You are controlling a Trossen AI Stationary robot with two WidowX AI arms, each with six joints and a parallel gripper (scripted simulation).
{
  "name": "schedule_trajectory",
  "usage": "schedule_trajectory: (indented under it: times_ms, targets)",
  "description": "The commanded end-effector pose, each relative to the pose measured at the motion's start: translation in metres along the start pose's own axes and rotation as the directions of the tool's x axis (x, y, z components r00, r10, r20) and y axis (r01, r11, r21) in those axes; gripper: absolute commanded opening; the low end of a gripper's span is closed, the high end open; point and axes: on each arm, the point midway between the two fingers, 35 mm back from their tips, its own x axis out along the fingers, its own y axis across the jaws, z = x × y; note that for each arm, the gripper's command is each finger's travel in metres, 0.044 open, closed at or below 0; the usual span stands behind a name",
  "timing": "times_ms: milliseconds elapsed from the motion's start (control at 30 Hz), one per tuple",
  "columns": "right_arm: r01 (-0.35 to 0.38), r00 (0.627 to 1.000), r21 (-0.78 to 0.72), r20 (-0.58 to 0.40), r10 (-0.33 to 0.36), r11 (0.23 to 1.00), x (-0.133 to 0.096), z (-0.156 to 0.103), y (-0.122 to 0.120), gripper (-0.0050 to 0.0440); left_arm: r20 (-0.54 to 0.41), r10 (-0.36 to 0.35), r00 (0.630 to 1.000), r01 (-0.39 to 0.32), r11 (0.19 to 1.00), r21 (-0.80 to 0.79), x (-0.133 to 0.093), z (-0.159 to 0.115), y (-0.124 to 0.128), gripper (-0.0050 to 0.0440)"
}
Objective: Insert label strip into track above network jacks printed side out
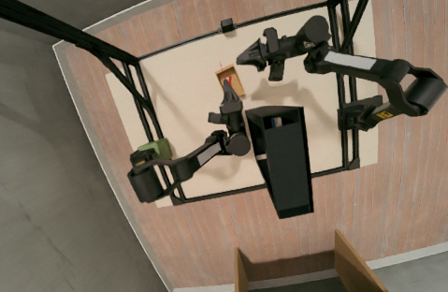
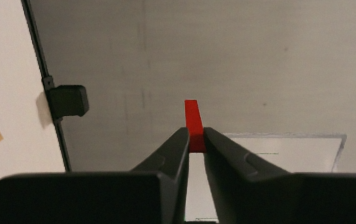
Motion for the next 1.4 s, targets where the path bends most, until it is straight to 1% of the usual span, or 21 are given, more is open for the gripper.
schedule_trajectory:
  times_ms: [0,133,600,667,1167,1367]
  targets:
    - [0.001,1.0,-0.029,0.004,-0.001,1.0,0.001,-0.002,-0.01,-0.005,-0.002,-0.019,1.0,0.019,0.999,-0.034,-0.003,-0.008,-0.008,0.016]
    - [0.001,1.0,-0.029,0.004,-0.001,1.0,0.001,-0.002,-0.01,-0.005,-0.002,-0.02,1.0,0.019,0.999,-0.034,-0.001,-0.008,-0.008,0.016]
    - [0.001,1.0,-0.029,0.004,-0.001,1.0,0.001,-0.002,-0.01,-0.005,-0.002,-0.021,1.0,0.021,0.999,-0.034,0.021,-0.008,-0.009,0.016]
    - [0.001,1.0,-0.029,0.004,-0.001,1.0,0.001,-0.002,-0.01,-0.005,-0.002,-0.021,1.0,0.021,0.999,-0.034,0.021,-0.008,-0.009,0.016]
    - [0.001,1.0,-0.029,0.004,-0.001,1.0,0.001,-0.002,-0.01,-0.005,-0.002,-0.023,1.0,0.022,0.999,-0.034,0.045,-0.006,-0.01,0.016]
    - [0.001,1.0,-0.029,0.004,-0.001,1.0,0.001,-0.002,-0.01,-0.005,-0.002,-0.023,1.0,0.023,0.999,-0.034,0.052,-0.005,-0.01,0.016]
